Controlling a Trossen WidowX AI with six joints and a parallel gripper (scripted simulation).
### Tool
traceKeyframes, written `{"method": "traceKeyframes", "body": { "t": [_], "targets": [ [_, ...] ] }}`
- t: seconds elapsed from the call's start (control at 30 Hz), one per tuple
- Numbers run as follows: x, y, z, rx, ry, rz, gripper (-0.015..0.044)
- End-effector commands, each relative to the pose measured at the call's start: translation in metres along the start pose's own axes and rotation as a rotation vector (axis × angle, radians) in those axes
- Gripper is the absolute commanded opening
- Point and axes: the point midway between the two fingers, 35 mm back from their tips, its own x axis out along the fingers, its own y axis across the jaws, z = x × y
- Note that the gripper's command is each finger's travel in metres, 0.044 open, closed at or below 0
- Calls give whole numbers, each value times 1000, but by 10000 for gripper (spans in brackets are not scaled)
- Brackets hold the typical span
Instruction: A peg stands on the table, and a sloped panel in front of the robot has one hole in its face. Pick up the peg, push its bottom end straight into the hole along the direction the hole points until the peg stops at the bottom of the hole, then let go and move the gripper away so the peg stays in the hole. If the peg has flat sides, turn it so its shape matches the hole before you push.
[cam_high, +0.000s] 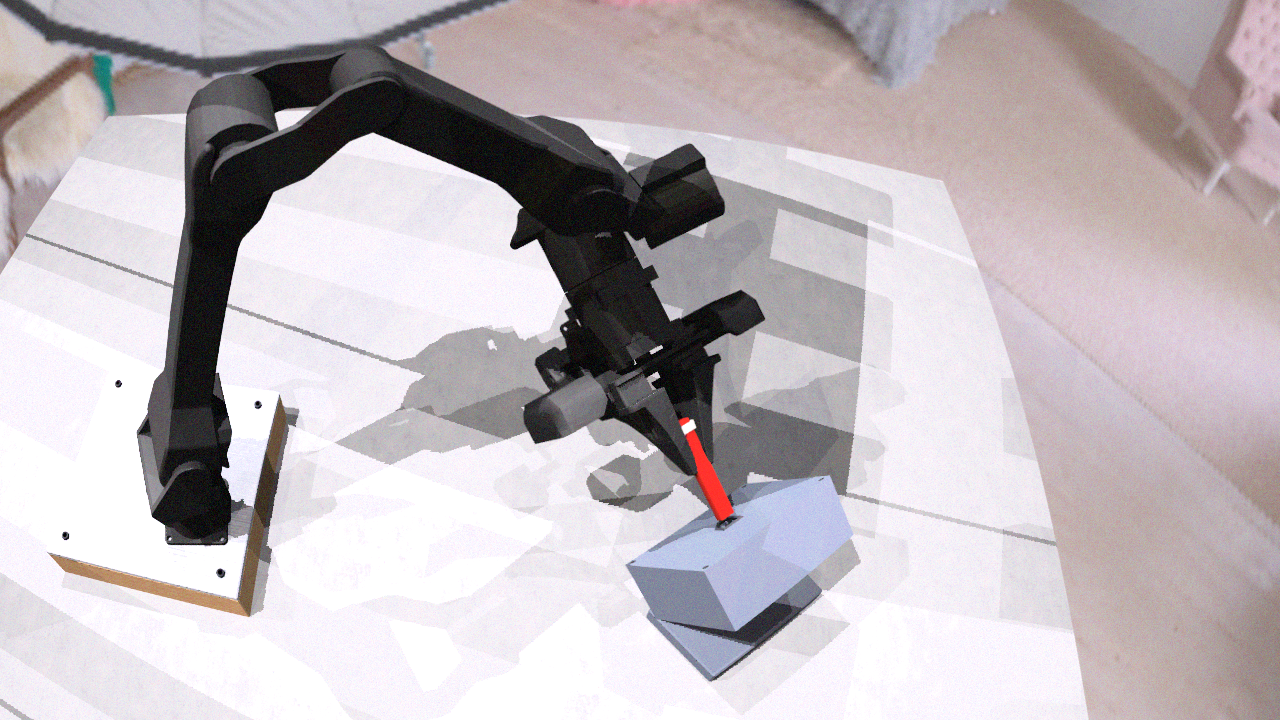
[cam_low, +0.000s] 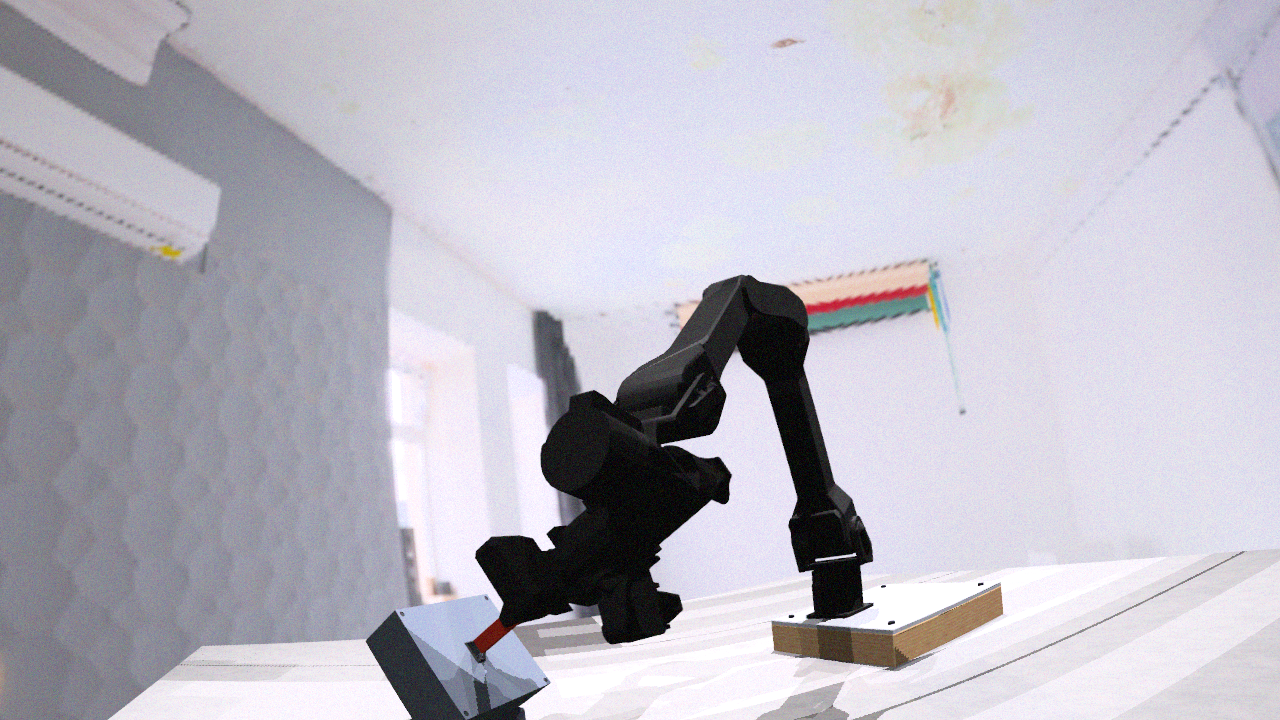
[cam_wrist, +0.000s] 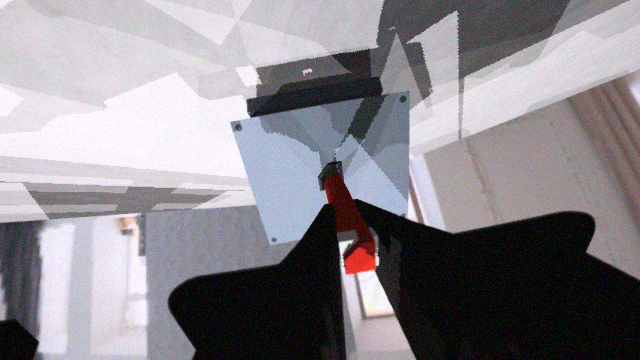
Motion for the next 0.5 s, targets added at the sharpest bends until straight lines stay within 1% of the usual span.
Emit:
{"method": "traceKeyframes", "body": {
  "t": [0.0, 0.47],
  "targets": [
    [2, 0, 2, -7, -1, 1, 0],
    [7, 0, 3, -7, -1, 1, 0]
  ]
}}
